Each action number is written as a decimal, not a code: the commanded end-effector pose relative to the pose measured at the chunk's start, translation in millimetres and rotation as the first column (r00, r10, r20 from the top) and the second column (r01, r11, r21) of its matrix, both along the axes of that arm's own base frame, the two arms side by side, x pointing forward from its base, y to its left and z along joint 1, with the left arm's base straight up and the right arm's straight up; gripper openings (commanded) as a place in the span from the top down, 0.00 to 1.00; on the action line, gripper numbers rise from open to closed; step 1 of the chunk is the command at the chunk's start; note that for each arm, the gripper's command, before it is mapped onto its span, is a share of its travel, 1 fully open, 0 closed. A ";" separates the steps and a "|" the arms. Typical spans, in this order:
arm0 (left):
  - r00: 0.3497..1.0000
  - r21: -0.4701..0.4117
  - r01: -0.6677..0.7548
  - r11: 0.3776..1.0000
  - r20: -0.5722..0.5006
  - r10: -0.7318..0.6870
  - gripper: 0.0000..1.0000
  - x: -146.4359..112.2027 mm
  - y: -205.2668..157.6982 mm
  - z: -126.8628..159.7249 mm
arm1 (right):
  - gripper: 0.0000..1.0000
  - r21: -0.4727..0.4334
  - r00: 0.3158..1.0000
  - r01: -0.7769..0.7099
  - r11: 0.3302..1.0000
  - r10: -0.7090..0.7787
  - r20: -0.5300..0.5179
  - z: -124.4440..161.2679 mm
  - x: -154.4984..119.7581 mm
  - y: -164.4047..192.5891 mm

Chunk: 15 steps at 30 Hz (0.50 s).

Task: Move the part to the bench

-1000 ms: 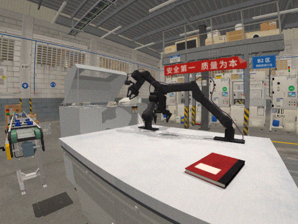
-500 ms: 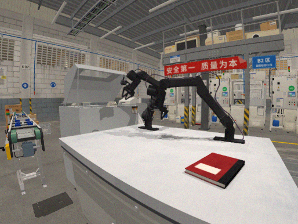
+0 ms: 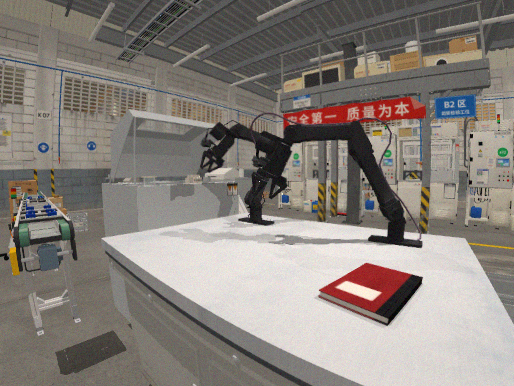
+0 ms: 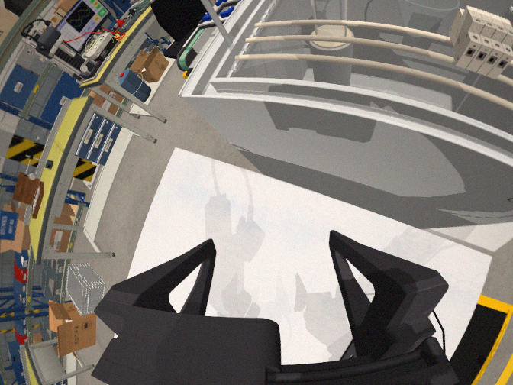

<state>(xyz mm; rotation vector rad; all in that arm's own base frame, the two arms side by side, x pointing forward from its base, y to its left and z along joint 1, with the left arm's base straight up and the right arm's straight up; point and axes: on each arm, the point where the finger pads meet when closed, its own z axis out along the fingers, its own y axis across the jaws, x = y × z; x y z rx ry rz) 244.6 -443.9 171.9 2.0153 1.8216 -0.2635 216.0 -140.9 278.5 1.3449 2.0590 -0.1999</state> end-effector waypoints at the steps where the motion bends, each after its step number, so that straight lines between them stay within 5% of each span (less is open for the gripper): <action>1: 0.997 -0.089 -0.069 0.994 0.038 0.073 0.00 18.9 1.5 24.1 | 0.08 -0.040 0.998 -0.009 0.999 0.011 0.058 14.8 13.0 -13.0; 15: 0.942 -0.256 -0.300 0.919 0.072 0.328 0.00 86.4 57.0 68.6 | 0.08 -0.099 0.995 0.067 0.993 -0.059 0.079 16.3 19.1 -68.1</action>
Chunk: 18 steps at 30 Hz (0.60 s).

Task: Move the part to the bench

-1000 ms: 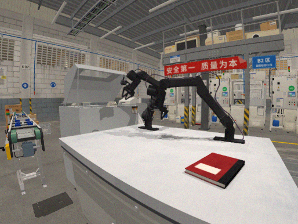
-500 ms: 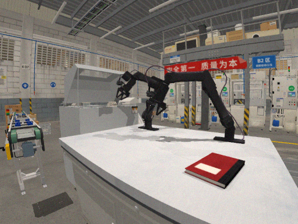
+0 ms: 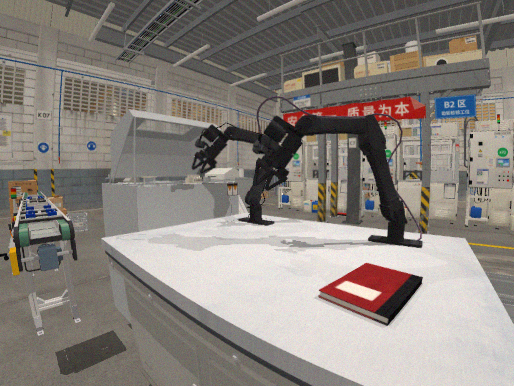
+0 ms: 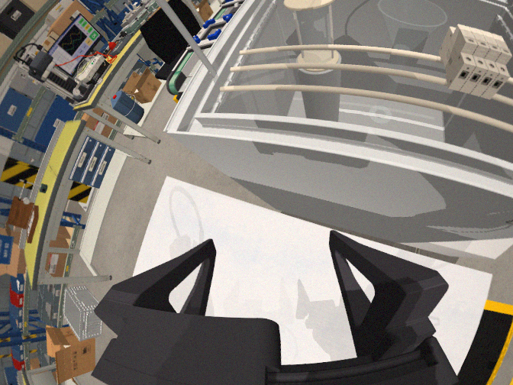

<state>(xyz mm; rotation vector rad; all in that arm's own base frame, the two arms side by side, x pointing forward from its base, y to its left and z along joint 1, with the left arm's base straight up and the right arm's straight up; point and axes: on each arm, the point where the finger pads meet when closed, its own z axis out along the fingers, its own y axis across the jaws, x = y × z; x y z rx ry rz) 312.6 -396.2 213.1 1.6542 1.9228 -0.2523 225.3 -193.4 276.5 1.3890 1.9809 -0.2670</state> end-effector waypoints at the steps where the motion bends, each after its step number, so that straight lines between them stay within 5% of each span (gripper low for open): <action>1: 0.994 -0.100 -0.091 0.991 0.053 0.097 0.00 22.9 14.1 30.7 | 0.08 -0.058 0.999 -0.003 0.998 0.006 0.052 15.8 9.3 -19.8; 18: 0.918 -0.297 -0.338 0.893 0.105 0.382 0.00 78.5 96.9 80.3 | 0.08 -0.114 0.996 0.082 0.990 -0.079 0.034 -0.1 -5.3 -87.4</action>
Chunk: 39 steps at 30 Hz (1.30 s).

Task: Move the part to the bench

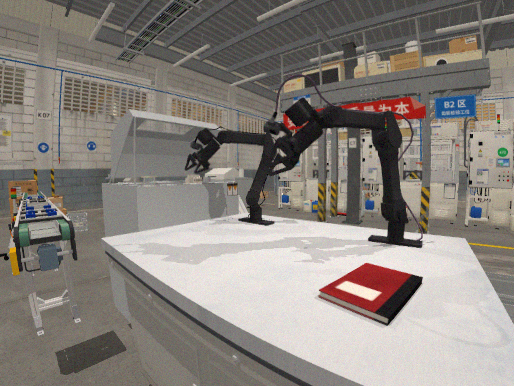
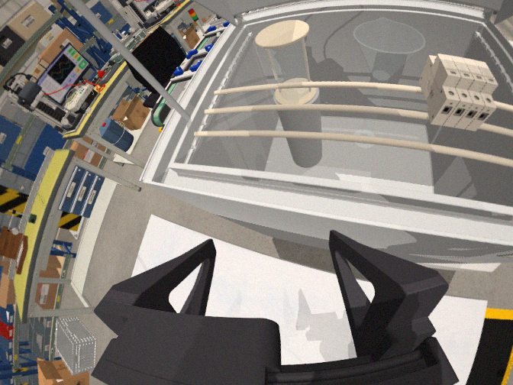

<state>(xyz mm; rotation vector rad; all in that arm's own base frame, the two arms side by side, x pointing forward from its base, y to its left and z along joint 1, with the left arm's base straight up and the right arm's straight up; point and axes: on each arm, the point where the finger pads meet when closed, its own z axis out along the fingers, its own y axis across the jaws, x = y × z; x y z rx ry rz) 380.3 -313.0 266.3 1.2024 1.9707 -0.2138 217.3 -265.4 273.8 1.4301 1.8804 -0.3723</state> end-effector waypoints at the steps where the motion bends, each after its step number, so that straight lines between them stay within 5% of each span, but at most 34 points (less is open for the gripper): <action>1: 0.994 -0.094 -0.083 0.992 0.065 0.089 0.00 13.7 19.7 30.5 | 0.08 -0.049 1.000 -0.006 0.999 0.007 0.018 4.4 1.5 -20.5; 11: 0.965 -0.194 -0.212 0.958 0.112 0.236 0.00 30.9 69.5 54.6 | 0.08 -0.134 0.998 0.049 0.990 -0.044 0.043 24.5 -12.9 -61.8; 23: 0.901 -0.333 -0.337 0.881 0.159 0.405 0.00 40.5 132.1 84.5 | 0.08 -0.164 0.994 0.105 0.981 -0.105 0.007 4.1 -44.1 -104.9; 39: 0.740 -0.535 -0.459 0.709 0.211 0.638 0.00 32.1 227.8 125.3 | 0.08 -0.250 0.979 0.186 0.950 -0.201 -0.034 -8.6 -106.2 -165.2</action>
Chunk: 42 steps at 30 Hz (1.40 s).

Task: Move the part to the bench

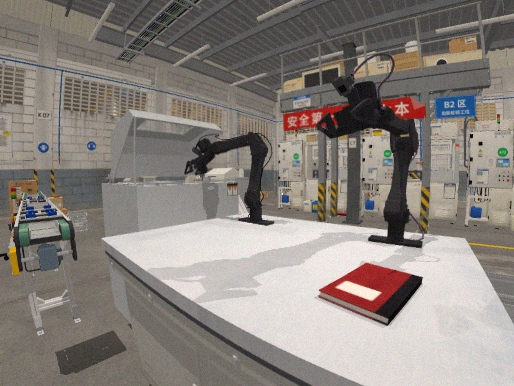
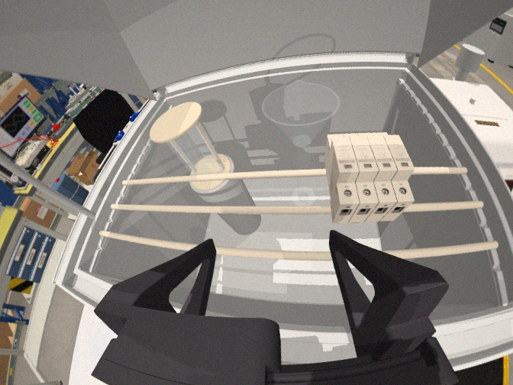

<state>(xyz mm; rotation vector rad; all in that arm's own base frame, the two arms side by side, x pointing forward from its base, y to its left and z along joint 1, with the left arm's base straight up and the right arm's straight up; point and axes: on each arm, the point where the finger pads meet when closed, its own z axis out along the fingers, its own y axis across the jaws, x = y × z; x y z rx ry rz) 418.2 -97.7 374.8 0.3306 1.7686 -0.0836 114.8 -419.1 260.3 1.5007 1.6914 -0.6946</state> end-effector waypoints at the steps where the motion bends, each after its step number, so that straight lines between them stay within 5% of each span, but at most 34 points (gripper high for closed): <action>1: 0.997 -0.058 -0.037 0.998 0.067 0.040 0.00 -7.3 16.9 17.7 | 0.08 -0.059 1.000 -0.011 0.998 0.011 -0.003 7.0 -7.8 -14.6; 12: 0.972 -0.129 -0.164 0.978 0.146 0.182 0.00 -24.1 67.2 31.5 | 0.08 -0.122 0.998 0.052 0.991 -0.056 -0.030 14.2 -50.9 -40.0; 20: 0.966 -0.141 -0.182 0.973 0.160 0.204 0.00 -29.3 76.2 32.9 | 0.08 -0.086 0.997 0.066 0.994 -0.070 -0.044 -6.7 -61.2 -43.5; 27: 0.955 -0.157 -0.210 0.965 0.178 0.236 0.00 -34.0 86.9 36.2 | 0.08 -0.158 0.995 0.082 0.984 -0.090 -0.041 22.6 -71.6 -49.2; 42: 0.939 -0.185 -0.238 0.954 0.207 0.274 0.00 -41.6 100.0 41.7 | 0.08 -0.126 0.992 0.099 0.987 -0.107 -0.062 -1.0 -86.8 -52.2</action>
